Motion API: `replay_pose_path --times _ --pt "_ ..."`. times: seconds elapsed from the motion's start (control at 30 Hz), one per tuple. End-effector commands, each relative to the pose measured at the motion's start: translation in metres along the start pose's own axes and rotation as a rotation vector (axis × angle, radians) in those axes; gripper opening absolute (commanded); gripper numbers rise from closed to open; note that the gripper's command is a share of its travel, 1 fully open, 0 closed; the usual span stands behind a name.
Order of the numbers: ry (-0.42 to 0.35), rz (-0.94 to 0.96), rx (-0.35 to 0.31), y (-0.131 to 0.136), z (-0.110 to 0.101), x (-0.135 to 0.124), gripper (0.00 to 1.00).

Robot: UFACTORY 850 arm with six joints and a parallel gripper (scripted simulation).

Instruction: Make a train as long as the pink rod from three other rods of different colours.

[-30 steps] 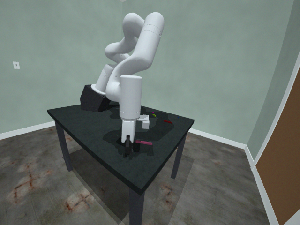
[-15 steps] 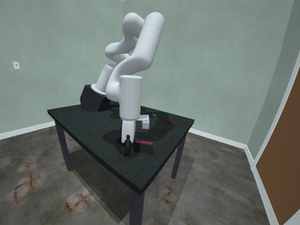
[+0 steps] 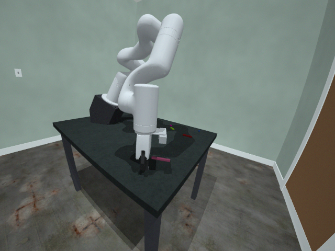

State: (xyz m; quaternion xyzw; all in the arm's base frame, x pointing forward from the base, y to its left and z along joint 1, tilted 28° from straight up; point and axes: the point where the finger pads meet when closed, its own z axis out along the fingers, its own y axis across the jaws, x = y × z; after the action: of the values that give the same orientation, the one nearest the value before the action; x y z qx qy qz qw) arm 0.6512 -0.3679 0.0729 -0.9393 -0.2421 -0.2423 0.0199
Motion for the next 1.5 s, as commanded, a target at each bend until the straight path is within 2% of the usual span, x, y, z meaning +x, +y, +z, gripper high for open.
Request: replay_pose_path --times 0.0,0.47,0.67,1.1,1.47 --pt "0.001 0.000 -0.002 0.001 -0.001 0.000 0.04" --pt "0.001 0.000 -0.002 0.001 -0.001 0.001 0.04" --pt "0.001 0.000 -0.002 0.001 -0.011 0.000 0.04" --pt "0.001 0.000 -0.002 0.001 -0.094 0.000 0.04" --pt "0.001 0.000 -0.002 0.001 -0.101 0.000 0.04"
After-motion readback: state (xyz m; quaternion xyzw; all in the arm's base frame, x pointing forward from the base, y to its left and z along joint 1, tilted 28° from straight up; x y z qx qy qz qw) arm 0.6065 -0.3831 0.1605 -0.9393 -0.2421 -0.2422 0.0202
